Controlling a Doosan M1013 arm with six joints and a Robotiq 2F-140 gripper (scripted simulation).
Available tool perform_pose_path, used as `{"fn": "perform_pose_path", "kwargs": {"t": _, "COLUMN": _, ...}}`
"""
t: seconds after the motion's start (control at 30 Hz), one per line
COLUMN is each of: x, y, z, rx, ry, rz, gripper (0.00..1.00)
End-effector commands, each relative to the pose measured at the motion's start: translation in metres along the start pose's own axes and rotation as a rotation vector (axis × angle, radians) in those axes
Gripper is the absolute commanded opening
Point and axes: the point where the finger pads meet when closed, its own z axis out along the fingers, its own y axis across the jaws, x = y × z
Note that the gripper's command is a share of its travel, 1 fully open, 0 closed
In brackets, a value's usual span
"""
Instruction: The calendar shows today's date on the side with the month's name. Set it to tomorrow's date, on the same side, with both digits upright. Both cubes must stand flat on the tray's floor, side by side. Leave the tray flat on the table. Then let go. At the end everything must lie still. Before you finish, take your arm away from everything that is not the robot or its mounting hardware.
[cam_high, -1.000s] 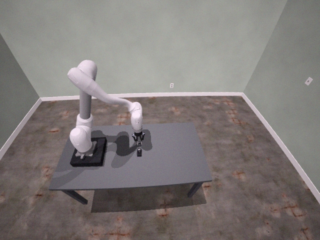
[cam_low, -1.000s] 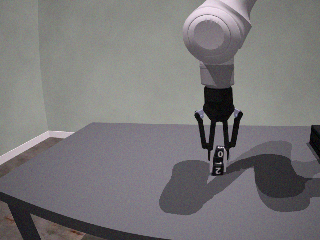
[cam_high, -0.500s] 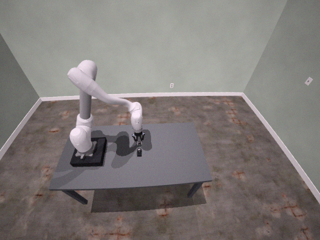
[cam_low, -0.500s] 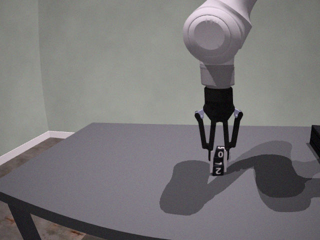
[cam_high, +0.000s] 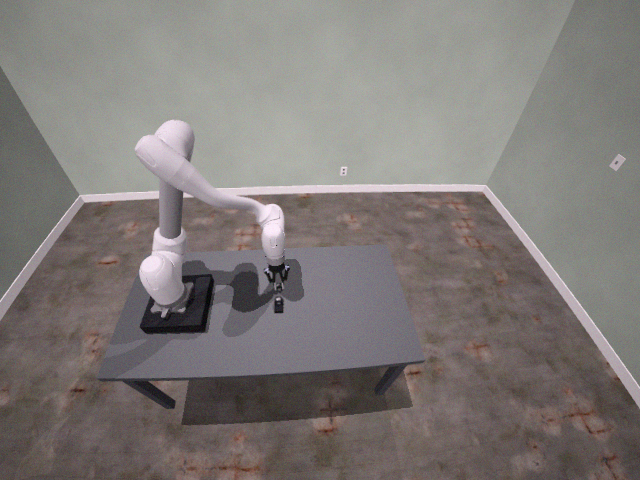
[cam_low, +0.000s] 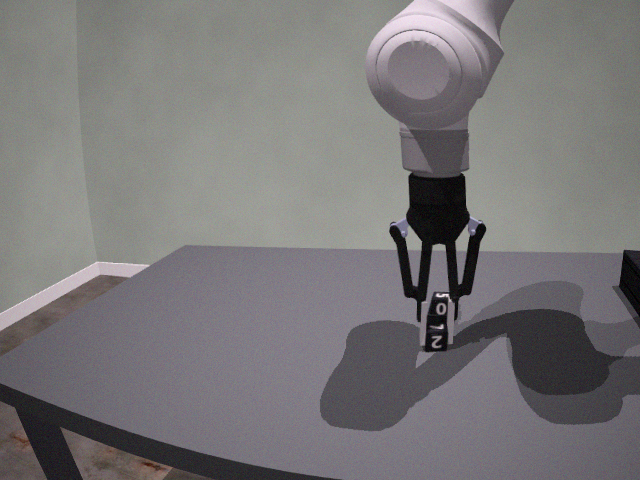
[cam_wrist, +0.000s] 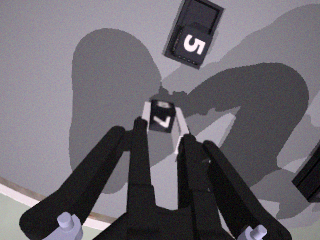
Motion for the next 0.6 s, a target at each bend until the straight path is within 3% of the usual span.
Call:
{"fn": "perform_pose_path", "kwargs": {"t": 0.0, "x": 0.0, "y": 0.0, "z": -0.0001, "rx": 0.0, "ry": 0.0, "rz": 0.0, "gripper": 0.17}}
{"fn": "perform_pose_path", "kwargs": {"t": 0.57, "x": 0.0, "y": 0.0, "z": -0.0001, "rx": 0.0, "ry": 0.0, "rz": 0.0, "gripper": 0.29}}
